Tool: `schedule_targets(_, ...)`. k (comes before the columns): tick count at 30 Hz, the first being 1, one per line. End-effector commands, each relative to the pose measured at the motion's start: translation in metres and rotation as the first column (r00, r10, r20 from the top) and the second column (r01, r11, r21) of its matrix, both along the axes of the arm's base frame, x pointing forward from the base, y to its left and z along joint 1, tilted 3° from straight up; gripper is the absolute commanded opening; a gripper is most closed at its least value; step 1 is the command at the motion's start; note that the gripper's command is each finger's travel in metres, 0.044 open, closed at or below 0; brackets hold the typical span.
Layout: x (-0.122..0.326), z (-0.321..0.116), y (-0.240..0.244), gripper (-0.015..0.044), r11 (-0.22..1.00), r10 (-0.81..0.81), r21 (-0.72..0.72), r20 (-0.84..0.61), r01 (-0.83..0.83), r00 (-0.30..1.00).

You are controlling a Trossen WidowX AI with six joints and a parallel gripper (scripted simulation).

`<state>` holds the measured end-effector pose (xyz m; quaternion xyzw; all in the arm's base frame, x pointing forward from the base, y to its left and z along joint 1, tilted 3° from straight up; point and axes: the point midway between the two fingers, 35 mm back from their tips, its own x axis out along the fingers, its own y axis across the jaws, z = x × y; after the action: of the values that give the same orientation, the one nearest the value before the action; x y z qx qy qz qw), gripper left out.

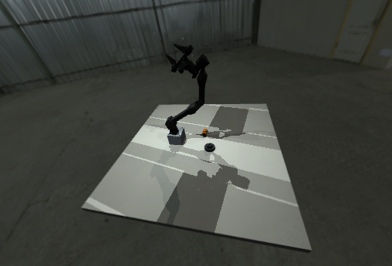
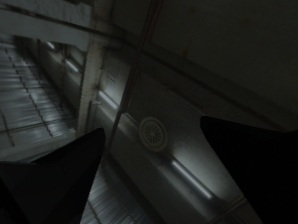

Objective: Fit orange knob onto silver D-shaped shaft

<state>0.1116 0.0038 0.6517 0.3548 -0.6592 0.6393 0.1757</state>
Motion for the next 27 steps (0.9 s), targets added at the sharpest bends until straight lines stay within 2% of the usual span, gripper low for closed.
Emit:
schedule_targets(1,-0.002,0.0,0.001,0.0426,1.0,0.013,-0.005,0.007,-0.013,1.0)
schedule_targets(4,-0.035,0.0,0.004,0.044,0.978,0.199,-0.085,0.102,-0.191,0.975)
schedule_targets(7,-0.076,-0.003,-0.001,0.044,0.901,0.424,-0.202,0.213,-0.385,0.88)
schedule_targets(11,-0.122,-0.012,-0.026,0.044,0.741,0.669,-0.371,0.335,-0.56,0.663)
schedule_targets(15,-0.155,-0.029,-0.067,0.044,0.56,0.826,-0.544,0.423,-0.625,0.372)
schedule_targets(21,-0.168,-0.064,-0.143,0.044,0.357,0.871,-0.759,0.481,-0.545,-0.098)
schedule_targets(27,-0.136,-0.11,-0.216,0.044,0.311,0.732,-0.876,0.468,-0.369,-0.495)
